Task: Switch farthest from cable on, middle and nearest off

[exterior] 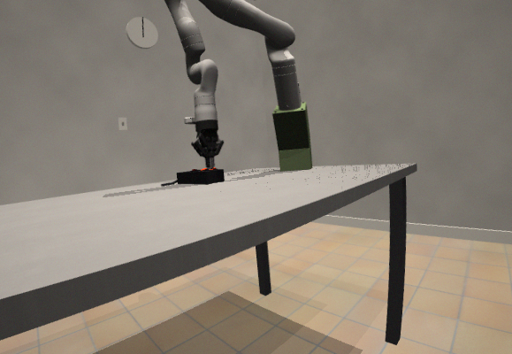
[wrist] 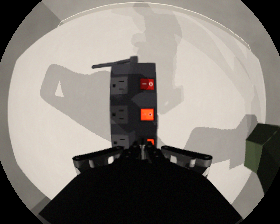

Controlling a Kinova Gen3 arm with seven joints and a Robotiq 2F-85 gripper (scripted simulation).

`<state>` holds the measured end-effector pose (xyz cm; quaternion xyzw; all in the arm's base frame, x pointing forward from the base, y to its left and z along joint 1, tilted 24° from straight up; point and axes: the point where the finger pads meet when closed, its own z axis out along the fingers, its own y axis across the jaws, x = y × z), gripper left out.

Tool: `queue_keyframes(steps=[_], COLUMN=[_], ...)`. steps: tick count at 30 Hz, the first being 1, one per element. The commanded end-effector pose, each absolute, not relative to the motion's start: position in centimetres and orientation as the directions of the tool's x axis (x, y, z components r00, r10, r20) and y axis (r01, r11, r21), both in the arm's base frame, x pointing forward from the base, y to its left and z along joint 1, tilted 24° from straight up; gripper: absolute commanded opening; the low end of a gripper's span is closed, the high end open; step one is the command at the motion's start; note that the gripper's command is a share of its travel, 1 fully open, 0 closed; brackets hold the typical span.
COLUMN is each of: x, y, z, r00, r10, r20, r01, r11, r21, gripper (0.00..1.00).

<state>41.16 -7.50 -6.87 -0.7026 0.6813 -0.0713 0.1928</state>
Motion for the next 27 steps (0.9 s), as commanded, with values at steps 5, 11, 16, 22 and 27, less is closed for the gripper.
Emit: queue_keyframes(steps=[5, 11, 16, 22, 27], x=[41.1, 41.0, 40.8, 40.2, 39.8], y=[-7.5, -7.5, -7.6, -7.9, -8.1], z=[-6.9, -6.8, -6.2, -4.6, -3.6], r00=[0.061, 0.061, 0.061, 0.061, 0.061], r10=[-0.985, -0.985, -0.985, -0.985, -0.985], r20=[-0.163, -0.163, -0.163, -0.163, -0.163], r01=[-0.931, -0.931, -0.931, -0.931, -0.931], r11=[0.003, 0.003, 0.003, 0.003, 0.003], r21=[-0.366, -0.366, -0.366, -0.366, -0.366], gripper=[0.0, 0.0, 0.0, 0.0, 0.0])
